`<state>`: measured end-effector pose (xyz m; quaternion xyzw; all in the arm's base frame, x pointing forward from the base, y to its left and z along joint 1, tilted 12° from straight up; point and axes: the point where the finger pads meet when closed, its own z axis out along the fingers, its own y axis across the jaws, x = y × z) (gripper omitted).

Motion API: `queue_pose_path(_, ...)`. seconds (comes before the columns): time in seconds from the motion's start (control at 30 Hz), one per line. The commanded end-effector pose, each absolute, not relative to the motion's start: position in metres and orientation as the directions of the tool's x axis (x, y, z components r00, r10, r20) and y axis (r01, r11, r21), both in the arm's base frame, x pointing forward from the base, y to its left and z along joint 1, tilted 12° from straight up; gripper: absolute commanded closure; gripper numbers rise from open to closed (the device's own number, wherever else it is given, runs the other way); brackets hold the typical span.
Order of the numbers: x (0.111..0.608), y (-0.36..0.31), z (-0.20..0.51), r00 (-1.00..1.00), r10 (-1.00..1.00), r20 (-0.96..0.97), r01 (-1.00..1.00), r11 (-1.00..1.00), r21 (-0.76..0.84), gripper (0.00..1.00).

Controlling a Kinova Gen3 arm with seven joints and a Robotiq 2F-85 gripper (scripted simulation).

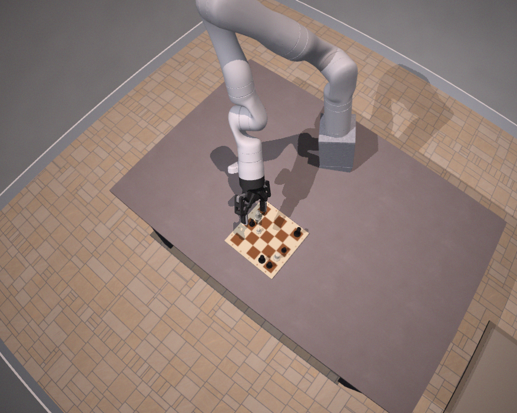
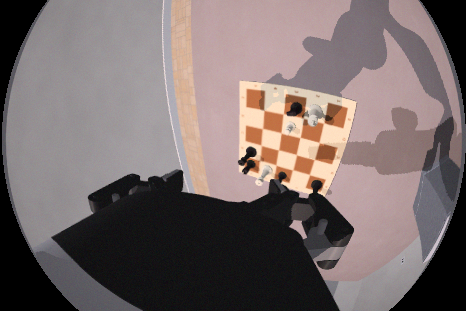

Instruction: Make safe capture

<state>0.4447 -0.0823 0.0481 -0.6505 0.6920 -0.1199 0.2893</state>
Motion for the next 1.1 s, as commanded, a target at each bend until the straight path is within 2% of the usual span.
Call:
queue_pose_path(0.0,0.445,-0.082,0.049,0.014,-0.970,-0.244,-0.830,0.124,-0.543,0.00)
queue_pose_path(0.73,0.446,-0.083,0.049,0.020,-0.970,-0.241,-0.829,0.118,-0.546,0.00)
queue_pose_path(1.07,0.456,-0.086,0.050,0.094,-0.974,-0.206,-0.813,0.044,-0.580,0.00)
